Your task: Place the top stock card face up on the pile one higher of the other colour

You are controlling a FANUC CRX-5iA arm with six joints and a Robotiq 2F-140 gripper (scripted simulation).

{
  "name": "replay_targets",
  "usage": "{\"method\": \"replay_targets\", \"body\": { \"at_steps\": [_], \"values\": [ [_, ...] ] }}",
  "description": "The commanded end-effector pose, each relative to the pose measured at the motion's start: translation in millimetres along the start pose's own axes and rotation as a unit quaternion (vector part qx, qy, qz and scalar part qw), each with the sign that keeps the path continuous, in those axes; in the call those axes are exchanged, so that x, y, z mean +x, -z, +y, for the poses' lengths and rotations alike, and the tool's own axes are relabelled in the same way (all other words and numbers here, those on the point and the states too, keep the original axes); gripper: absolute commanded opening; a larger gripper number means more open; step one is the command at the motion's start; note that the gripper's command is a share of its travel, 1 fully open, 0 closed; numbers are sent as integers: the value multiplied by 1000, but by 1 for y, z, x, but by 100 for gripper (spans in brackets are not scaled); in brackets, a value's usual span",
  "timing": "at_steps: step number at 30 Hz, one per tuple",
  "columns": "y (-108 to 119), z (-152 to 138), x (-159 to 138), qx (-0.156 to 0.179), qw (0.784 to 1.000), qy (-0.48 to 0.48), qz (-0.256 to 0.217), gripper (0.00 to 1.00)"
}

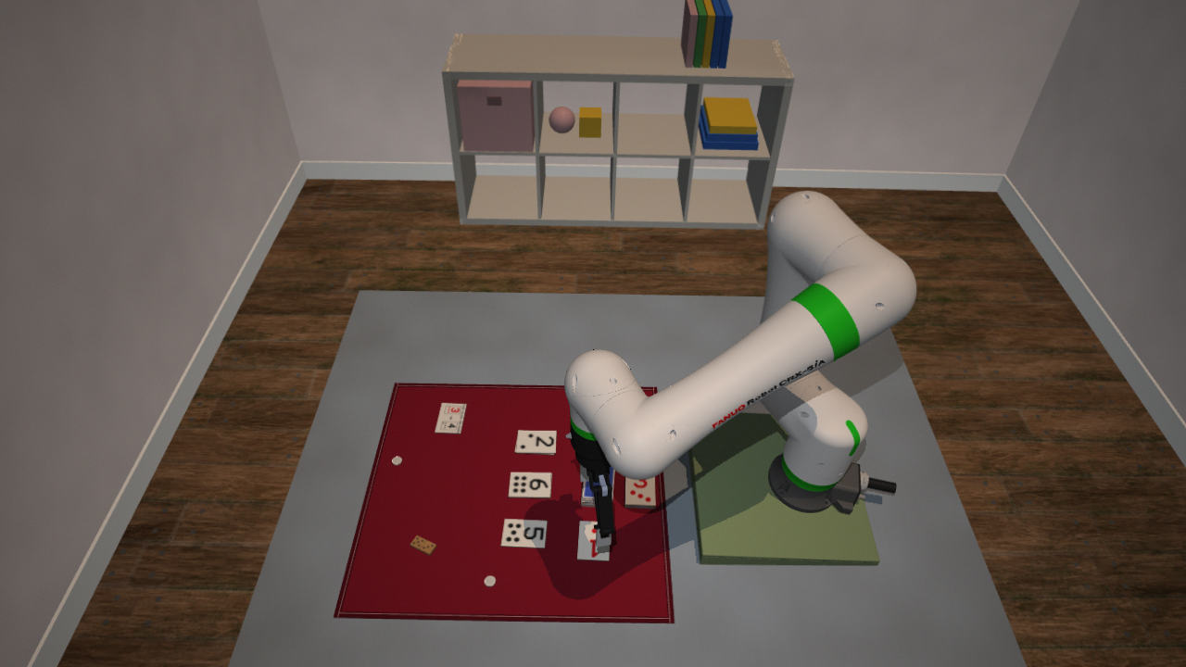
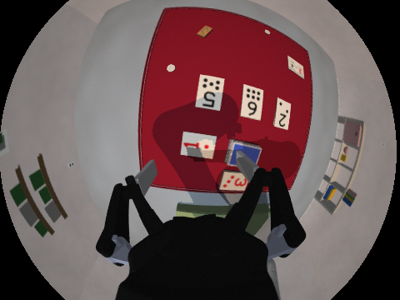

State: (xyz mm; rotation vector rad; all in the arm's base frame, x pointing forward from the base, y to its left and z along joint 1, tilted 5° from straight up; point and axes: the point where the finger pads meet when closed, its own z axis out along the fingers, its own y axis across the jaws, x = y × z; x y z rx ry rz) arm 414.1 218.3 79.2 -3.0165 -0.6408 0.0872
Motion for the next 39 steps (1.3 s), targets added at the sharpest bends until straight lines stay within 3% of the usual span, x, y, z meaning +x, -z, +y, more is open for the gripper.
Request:
{"method": "replay_targets", "body": {
  "at_steps": [1,5,7,10,12,13,15,16,19,20,25,27,31,34,39],
  "values": [
    [-2,0,0,0,998,-69,0,100],
    [-7,1,1,0,983,-184,0,100],
    [-10,1,1,0,961,-275,0,100],
    [-10,1,1,0,958,-286,0,100],
    [-14,1,2,0,926,-378,0,100],
    [-14,1,2,0,924,-383,0,100],
    [-17,2,2,0,884,-467,0,100],
    [-17,2,2,0,882,-472,0,100],
    [-22,2,2,0,811,-585,0,100],
    [-22,2,2,0,810,-586,0,100],
    [-28,3,3,0,693,-721,0,100],
    [-28,3,3,0,693,-721,0,100],
    [-32,3,3,0,623,-783,0,100],
    [-33,4,3,0,590,-808,0,100],
    [-34,4,3,0,570,-821,0,100]
  ]
}}
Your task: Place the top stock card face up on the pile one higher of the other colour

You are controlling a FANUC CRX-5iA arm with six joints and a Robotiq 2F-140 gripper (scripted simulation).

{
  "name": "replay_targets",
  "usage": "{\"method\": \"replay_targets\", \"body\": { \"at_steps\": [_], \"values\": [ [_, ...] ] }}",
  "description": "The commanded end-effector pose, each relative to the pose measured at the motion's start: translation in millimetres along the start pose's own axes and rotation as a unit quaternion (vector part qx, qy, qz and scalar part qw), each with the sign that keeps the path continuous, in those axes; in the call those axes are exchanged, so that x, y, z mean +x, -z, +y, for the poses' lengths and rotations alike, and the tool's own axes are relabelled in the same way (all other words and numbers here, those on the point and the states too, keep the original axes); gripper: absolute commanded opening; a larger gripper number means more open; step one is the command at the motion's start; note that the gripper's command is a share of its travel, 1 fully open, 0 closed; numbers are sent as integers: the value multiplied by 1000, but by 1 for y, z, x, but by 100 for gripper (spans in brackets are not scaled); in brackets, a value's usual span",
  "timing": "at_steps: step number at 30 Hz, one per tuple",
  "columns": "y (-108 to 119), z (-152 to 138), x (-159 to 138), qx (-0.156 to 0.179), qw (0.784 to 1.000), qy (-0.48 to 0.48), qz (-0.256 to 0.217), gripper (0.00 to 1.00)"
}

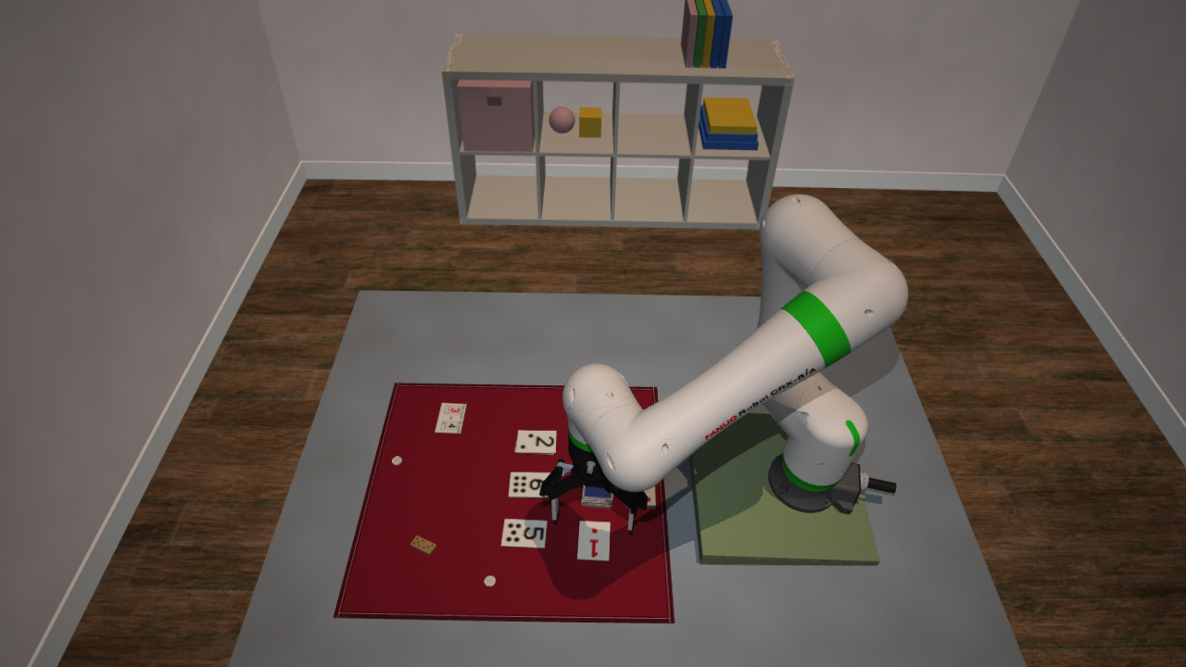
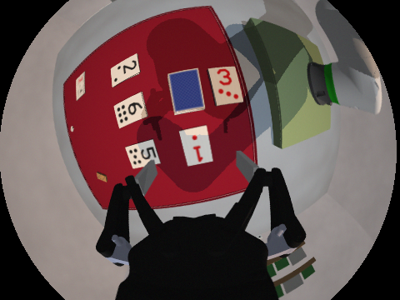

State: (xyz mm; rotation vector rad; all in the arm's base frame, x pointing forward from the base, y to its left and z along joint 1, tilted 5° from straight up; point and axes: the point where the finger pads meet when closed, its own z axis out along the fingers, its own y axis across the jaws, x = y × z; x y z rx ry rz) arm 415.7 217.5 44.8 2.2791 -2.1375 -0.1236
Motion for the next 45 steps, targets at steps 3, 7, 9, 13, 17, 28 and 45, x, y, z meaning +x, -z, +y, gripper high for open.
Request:
{"method": "replay_targets", "body": {
  "at_steps": [3,7,9,13,17,28,45],
  "values": [
    [0,0,0,0,1000,-2,0,50],
    [0,0,0,0,1000,-2,0,50],
    [0,0,0,0,1000,-2,0,50],
    [-3,0,0,0,1000,-2,0,50],
    [-8,0,0,1,1000,-2,0,50],
    [-26,0,0,1,1000,-2,0,50],
    [-52,0,-1,1,1000,-2,0,50]
  ]
}}
